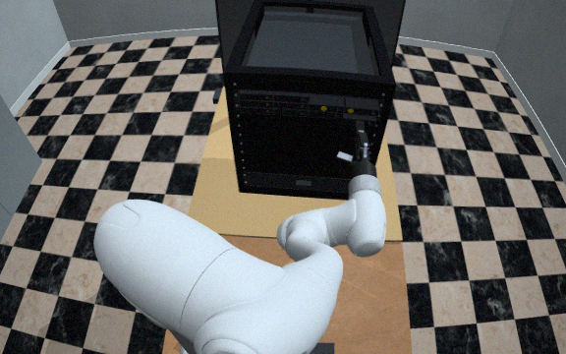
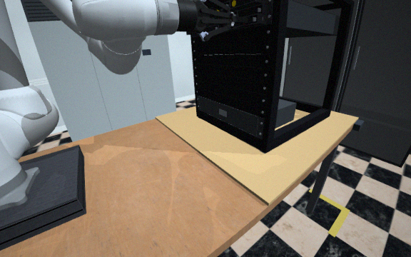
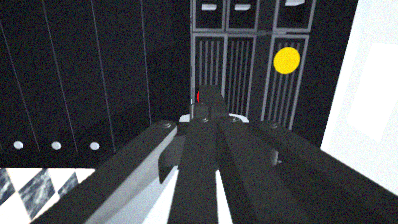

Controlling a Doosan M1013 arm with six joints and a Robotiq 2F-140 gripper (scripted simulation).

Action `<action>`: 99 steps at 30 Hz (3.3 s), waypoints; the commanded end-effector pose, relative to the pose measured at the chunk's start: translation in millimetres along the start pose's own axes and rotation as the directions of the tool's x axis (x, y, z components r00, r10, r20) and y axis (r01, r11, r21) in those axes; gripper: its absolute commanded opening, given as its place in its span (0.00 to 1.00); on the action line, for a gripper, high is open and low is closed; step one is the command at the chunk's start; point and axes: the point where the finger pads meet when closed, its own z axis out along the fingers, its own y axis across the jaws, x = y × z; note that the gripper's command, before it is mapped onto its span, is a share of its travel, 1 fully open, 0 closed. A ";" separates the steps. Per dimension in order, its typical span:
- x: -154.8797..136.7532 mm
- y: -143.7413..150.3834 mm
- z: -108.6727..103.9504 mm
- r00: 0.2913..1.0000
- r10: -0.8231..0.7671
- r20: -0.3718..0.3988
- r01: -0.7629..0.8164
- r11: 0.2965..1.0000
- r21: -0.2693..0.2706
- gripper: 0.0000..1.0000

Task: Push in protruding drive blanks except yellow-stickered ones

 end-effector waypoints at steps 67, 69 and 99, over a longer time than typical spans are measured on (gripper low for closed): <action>-0.1 0.8 17.0 1.000 0.000 0.000 0.000 1.000 -0.001 0.10; -0.1 0.9 17.9 1.000 0.000 0.000 0.000 1.000 -0.001 0.10; -0.1 0.9 21.0 1.000 0.000 0.000 0.000 1.000 -0.001 0.10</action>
